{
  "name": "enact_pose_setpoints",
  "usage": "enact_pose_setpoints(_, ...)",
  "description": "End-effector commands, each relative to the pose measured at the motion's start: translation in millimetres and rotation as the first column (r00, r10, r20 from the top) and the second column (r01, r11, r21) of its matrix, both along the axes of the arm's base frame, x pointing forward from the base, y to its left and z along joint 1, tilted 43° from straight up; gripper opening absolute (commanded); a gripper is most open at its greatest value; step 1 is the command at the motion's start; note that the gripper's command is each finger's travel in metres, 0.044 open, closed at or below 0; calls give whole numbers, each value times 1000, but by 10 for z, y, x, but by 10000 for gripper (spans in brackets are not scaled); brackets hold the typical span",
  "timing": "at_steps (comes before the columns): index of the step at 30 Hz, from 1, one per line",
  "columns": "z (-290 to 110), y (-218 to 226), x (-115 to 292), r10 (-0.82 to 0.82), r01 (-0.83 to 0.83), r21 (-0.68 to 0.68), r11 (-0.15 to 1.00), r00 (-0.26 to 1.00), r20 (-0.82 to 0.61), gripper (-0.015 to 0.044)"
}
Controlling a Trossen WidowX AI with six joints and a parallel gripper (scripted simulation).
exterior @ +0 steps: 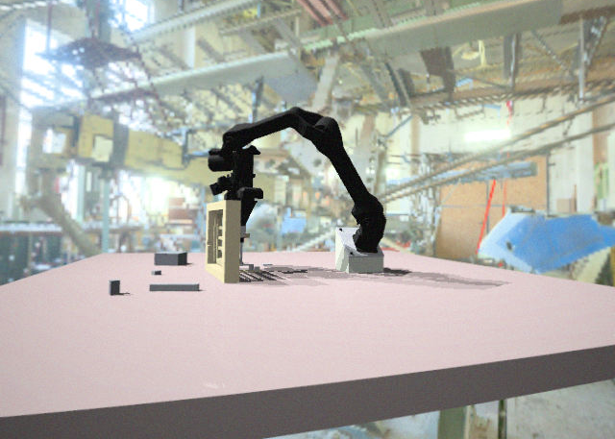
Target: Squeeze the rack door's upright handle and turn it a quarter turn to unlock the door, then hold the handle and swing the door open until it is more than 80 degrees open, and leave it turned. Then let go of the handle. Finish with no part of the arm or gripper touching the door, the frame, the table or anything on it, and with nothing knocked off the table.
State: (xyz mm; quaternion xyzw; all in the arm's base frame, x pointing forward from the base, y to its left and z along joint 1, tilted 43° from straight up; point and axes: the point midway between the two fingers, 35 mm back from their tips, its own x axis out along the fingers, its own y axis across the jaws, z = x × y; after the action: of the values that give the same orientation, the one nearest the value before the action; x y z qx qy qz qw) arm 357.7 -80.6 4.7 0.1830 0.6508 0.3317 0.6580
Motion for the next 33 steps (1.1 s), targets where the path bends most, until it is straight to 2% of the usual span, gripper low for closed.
enact_pose_setpoints(1,-4,3,-5,-2,2,-1,1000,1000,-6,29)
enact_pose_setpoints(7,-4,3,-5,-26,26,-4,1000,999,-27,21)
enact_pose_setpoints(16,-3,3,-5,-338,327,-87,941,891,-303,21)
enact_pose_setpoints(24,-3,3,-5,-575,542,-228,809,649,-498,21)
enact_pose_setpoints(33,-3,3,-5,-744,674,-435,596,261,-615,21)
